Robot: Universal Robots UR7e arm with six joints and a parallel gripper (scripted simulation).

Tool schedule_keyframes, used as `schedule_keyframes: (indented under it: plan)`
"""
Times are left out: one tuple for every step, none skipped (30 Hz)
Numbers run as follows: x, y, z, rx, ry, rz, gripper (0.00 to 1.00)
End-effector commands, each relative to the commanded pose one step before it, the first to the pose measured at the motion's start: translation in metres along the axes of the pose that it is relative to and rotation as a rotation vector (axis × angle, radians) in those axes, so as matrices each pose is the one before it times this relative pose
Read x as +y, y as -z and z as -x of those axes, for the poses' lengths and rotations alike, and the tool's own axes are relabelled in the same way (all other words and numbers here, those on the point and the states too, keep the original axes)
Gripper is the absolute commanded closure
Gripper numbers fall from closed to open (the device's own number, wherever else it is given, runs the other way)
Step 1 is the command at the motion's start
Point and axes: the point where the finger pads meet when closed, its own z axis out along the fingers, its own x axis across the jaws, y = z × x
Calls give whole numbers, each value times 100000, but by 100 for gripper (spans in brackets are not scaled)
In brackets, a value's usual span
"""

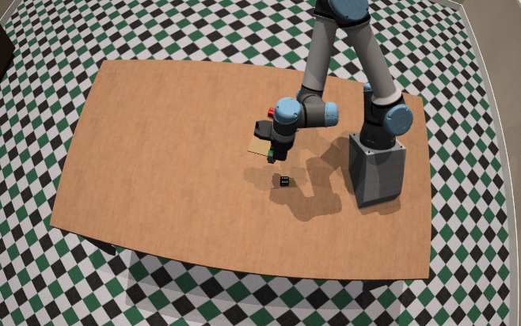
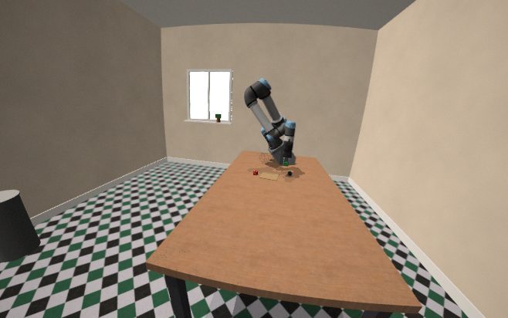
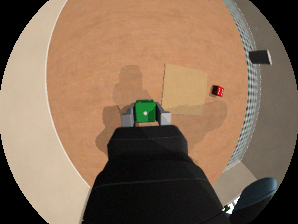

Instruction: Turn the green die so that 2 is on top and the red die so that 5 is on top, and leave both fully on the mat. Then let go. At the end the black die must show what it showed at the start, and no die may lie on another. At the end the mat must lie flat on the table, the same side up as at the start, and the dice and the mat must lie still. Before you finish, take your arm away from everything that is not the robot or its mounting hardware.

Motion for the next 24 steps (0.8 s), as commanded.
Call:
schedule_keyframes:
  plan:
    - [-32,29,11,-33,134,-93,43]
    - [-7,-2,6,0,215,0,43]
    - [-12,-3,10,0,341,0,43]
    - [-17,-5,14,0,491,0,43]
    - [-22,-6,19,0,660,0,43]
    - [-29,-8,24,0,845,0,43]
    - [-35,-10,29,0,1044,0,43]
    - [0,0,0,0,0,0,43]
    - [0,0,0,0,0,0,43]
    - [-42,-12,35,0,1252,0,43]
    - [-50,-14,40,0,1468,0,43]
    - [-57,-16,45,0,1689,0,43]
    - [-65,-18,50,0,1913,0,43]
    - [-72,-20,54,0,2136,0,43]
    - [-79,-23,58,0,2357,1,43]
    - [-87,-25,61,0,2574,1,43]
    - [-93,-27,64,0,2784,1,43]
    - [-100,-29,65,0,2986,1,43]
    - [-106,-31,66,0,3178,1,43]
    - [-111,-33,66,0,3358,1,43]
    - [-116,-35,65,0,3526,1,43]
    - [-120,-36,64,0,3680,1,43]
    - [-123,-38,61,0,3818,1,43]
    - [-125,-39,58,1,3940,1,43]
